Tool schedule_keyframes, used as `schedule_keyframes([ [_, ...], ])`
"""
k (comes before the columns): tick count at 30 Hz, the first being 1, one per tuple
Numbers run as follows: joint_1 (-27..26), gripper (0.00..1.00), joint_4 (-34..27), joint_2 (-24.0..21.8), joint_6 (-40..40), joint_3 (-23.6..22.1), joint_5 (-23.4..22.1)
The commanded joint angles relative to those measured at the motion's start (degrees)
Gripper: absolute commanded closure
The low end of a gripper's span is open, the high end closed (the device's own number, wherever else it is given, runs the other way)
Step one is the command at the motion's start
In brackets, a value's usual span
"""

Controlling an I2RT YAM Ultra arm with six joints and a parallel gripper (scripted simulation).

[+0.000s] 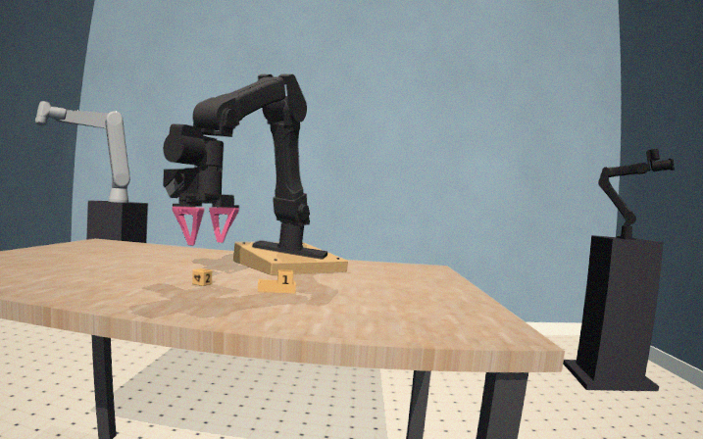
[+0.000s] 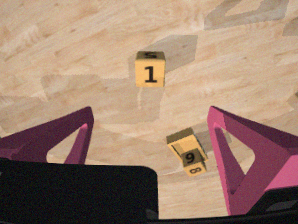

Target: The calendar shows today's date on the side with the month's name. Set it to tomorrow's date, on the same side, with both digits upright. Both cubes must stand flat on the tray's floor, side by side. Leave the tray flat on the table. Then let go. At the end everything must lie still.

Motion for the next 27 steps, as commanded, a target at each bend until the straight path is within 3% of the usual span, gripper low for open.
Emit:
schedule_keyframes([
  [1, -0.25, 0.00, -0.12, -1.82, 1.04, 0.01, 2.17],
  [16, -0.22, 0.00, -0.13, -1.82, 0.63, 0.01, 2.17],
  [27, -0.24, 0.00, -0.28, -1.83, -6.03, 0.20, 2.17],
])
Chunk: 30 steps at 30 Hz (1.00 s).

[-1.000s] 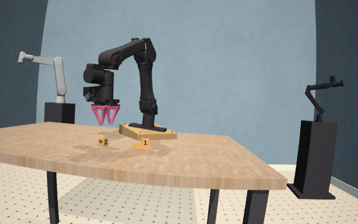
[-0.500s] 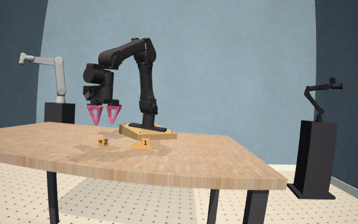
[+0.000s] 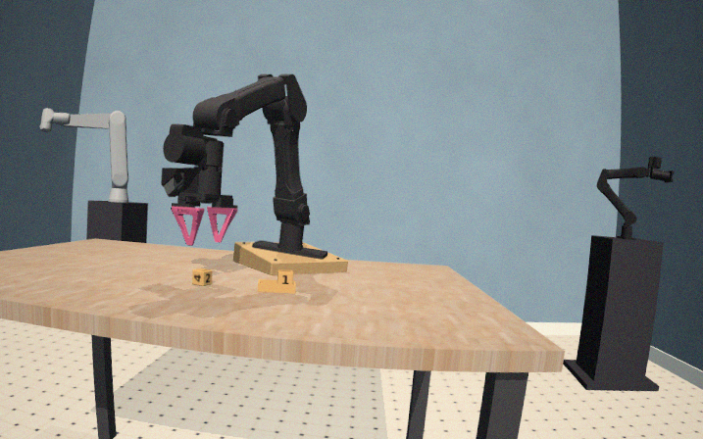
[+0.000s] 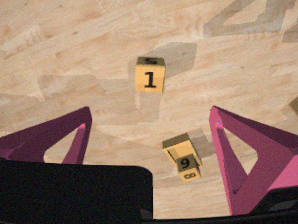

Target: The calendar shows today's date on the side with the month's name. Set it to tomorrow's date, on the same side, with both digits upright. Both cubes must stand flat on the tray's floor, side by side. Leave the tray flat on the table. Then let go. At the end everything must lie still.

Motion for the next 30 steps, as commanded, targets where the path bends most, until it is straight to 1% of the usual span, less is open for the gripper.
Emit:
schedule_keyframes([
  [1, -0.25, 0.00, -0.33, -1.83, -4.93, 0.27, 0.72],
  [7, -0.30, 0.00, -0.68, -1.85, -19.37, 0.68, 0.72],
  [8, -0.31, 0.00, -0.69, -1.85, -20.05, 0.70, 0.72],
  [9, -0.32, 0.00, -0.72, -1.86, -23.33, 0.80, 0.72],
  [10, -0.32, 0.00, -0.72, -1.86, -23.38, 0.80, 0.72],
  [11, -0.33, 0.00, -0.65, -1.86, -26.92, 0.90, 0.72],
  [13, -0.35, 0.00, -0.67, -1.87, -30.67, 1.01, 0.72],
  [15, -0.35, 0.00, -0.67, -1.87, -30.67, 1.01, 0.72],
  [17, -0.38, 0.00, -0.68, -1.88, -37.78, 1.22, 0.72],
  [18, -0.38, 0.00, -0.68, -1.88, -38.75, 1.24, 0.72],
  [24, -0.43, 0.00, -0.69, -1.89, -51.68, 1.62, 0.72],
  [25, -0.43, 0.00, -0.69, -1.89, -52.10, 1.63, 0.72],
  [26, -0.44, 0.00, -0.67, -1.90, -55.49, 1.65, 0.72],
  [29, -0.47, 0.00, -0.69, -1.91, -61.44, 1.68, 0.72],
  [30, -0.47, 0.00, -0.69, -1.91, -61.65, 1.68, 0.72],
])
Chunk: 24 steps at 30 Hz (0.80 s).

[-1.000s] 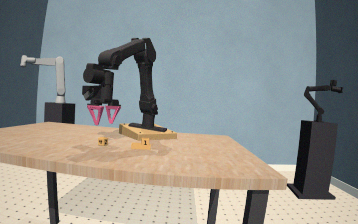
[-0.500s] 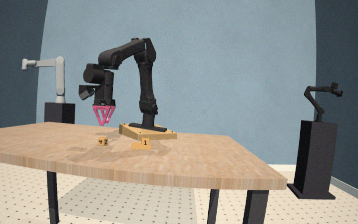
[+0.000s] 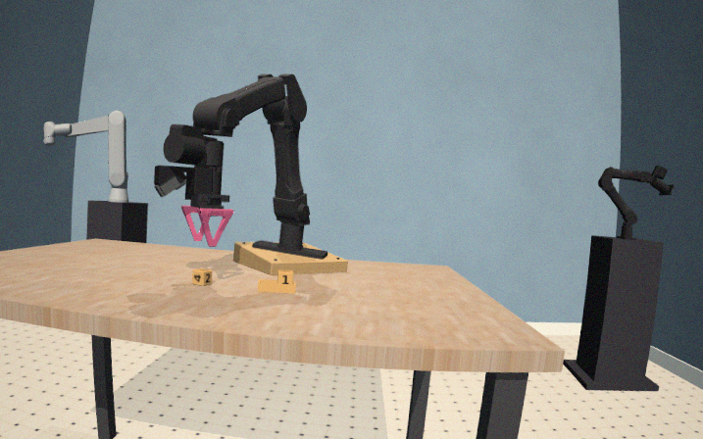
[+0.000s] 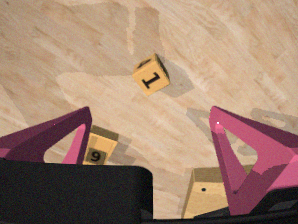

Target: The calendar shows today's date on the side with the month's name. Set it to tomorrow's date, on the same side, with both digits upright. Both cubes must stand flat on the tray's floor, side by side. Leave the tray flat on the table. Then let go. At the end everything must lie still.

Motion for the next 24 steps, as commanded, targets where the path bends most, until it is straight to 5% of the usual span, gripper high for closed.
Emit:
schedule_keyframes([
  [1, -0.47, 0.00, -0.43, -1.91, -7.27, 1.68, 0.54],
  [24, -0.64, 0.00, -0.62, -1.96, -52.70, 1.84, 0.31],
])
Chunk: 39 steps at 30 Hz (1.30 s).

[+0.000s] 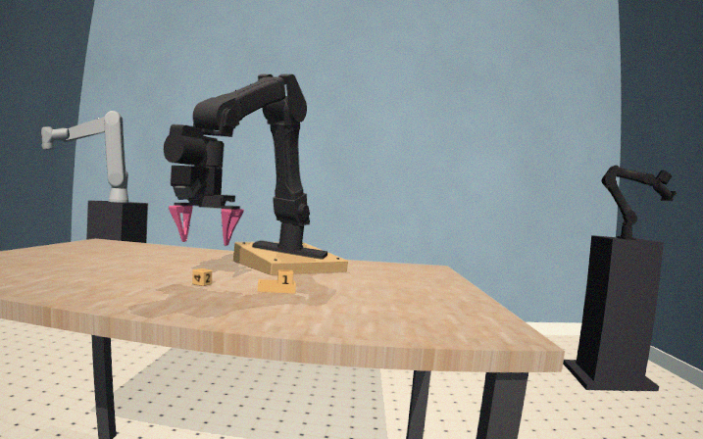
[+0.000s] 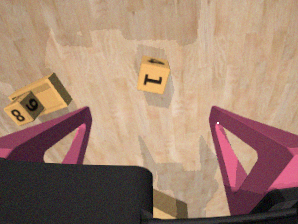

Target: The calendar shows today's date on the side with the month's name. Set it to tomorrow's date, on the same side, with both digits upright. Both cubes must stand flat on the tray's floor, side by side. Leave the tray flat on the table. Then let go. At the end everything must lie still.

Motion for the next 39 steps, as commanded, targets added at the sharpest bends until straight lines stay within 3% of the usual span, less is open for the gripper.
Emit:
schedule_keyframes([
  [1, -0.65, 0.00, -0.43, -1.96, -11.00, 1.85, 0.17],
  [9, -0.72, 0.00, -0.53, -1.98, -26.83, 1.91, 0.11],
  [12, -0.72, 0.00, -0.54, -1.98, -27.69, 1.91, 0.10],
  [14, -0.75, 0.00, -0.51, -1.99, -35.24, 1.94, 0.06],
  [27, -0.80, 0.00, -0.79, -2.02, -61.12, 2.03, -0.02],
  [29, -0.80, 0.00, -0.79, -2.02, -61.12, 2.03, -0.02],
  [34, -0.81, 0.00, -0.94, -2.03, -71.96, 2.06, -0.04],
  [39, -0.81, 0.00, -0.69, -2.04, -77.17, 2.08, -0.06],
])
